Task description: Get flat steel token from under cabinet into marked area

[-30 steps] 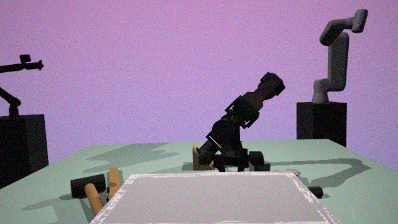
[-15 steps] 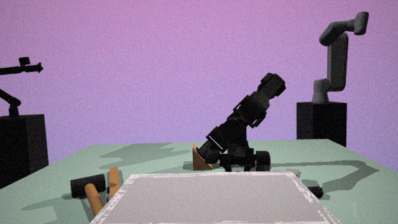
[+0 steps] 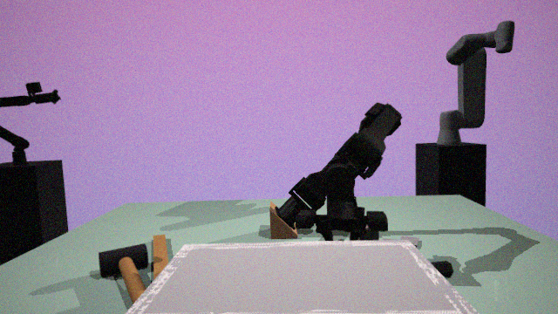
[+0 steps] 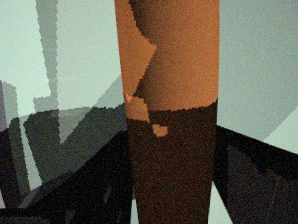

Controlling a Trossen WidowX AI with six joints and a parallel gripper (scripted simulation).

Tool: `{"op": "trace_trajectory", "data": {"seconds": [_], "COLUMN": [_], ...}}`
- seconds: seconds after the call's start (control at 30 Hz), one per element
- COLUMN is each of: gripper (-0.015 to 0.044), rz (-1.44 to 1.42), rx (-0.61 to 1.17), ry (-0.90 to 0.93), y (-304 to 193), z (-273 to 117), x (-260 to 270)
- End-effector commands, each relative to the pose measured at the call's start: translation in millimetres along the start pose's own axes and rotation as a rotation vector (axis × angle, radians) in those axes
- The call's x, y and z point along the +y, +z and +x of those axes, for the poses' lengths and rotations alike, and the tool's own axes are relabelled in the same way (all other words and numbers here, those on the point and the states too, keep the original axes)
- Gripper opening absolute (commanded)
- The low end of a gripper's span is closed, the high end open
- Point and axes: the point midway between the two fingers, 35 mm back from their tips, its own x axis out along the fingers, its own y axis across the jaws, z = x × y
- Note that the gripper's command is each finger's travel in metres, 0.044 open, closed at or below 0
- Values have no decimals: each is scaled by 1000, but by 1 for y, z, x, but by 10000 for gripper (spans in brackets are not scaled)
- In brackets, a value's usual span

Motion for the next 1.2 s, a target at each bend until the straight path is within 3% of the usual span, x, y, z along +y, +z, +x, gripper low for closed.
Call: {"op": "trace_trajectory", "data": {"seconds": [0.0, 0.17, 0.27, 0.37, 0.9, 1.17], "gripper": [53, 184, 200, 270, 270, 216], "rz": [-3, 0, 0, 0, 0, -1], "rx": [-1, 0, 0, -4, -4, -8], "ry": [1, 0, 1, 4, 4, 1], "y": [0, 0, 0, 0, -2, 0], "z": [0, 0, 0, 0, 5, 2], "x": [1, 0, 0, 0, 0, -2]}}
